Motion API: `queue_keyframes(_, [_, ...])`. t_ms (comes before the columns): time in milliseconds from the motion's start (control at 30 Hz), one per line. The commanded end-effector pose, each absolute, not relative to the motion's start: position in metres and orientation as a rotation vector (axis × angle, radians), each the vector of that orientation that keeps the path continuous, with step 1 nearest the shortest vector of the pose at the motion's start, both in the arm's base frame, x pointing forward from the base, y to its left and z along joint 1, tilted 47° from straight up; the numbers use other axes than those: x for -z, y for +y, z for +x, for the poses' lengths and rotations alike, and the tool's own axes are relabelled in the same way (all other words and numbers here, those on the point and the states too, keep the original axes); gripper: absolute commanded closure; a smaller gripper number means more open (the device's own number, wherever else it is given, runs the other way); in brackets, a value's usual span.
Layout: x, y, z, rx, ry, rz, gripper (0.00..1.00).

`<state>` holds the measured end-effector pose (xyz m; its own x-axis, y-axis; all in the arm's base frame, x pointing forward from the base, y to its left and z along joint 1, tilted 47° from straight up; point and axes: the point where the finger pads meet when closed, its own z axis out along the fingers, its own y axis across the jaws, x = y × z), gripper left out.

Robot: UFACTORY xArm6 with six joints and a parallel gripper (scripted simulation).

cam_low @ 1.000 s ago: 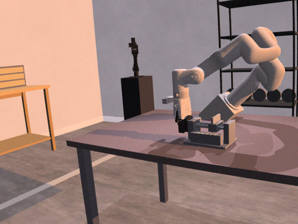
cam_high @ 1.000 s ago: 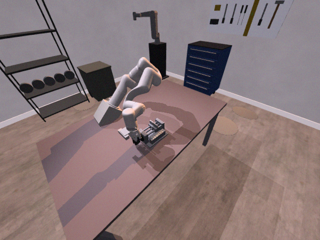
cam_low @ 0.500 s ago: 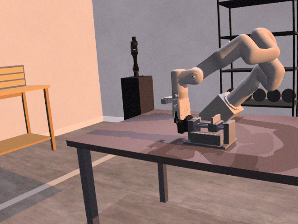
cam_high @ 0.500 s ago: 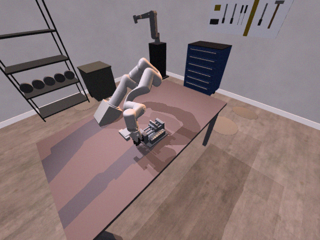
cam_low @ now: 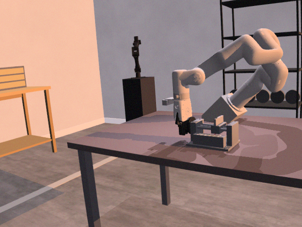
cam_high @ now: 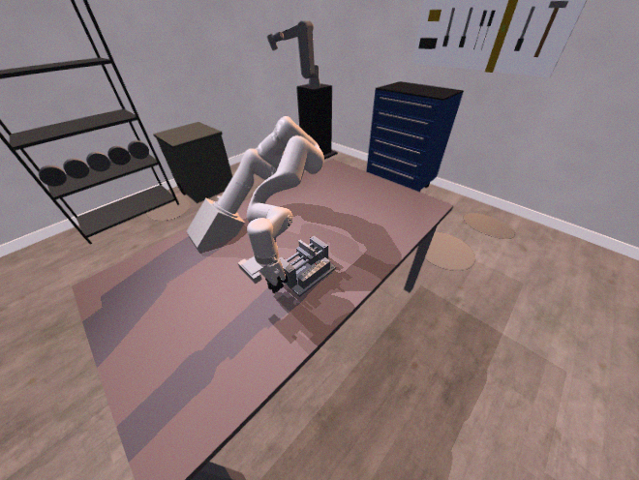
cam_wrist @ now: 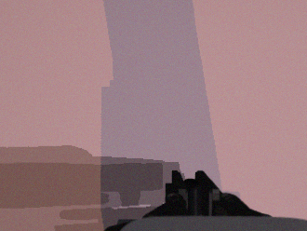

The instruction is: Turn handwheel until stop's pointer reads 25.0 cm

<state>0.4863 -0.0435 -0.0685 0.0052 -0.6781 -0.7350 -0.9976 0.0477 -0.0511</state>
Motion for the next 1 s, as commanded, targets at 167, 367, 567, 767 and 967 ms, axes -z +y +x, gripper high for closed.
queue_keyframes(167, [0.062, -0.051, 0.495, -0.678, 1.734, -1.69, 0.94])
queue_keyframes(367, [0.056, -0.058, 0.499, -0.678, 1.734, -1.69, 0.94])
queue_keyframes(567, [0.047, -0.067, 0.499, -0.678, 1.734, -1.69, 0.94])
queue_keyframes(767, [0.042, -0.073, 0.496, -0.678, 1.734, -1.69, 0.94])
queue_keyframes(967, [0.036, -0.079, 0.49, -0.678, 1.734, -1.69, 0.94])
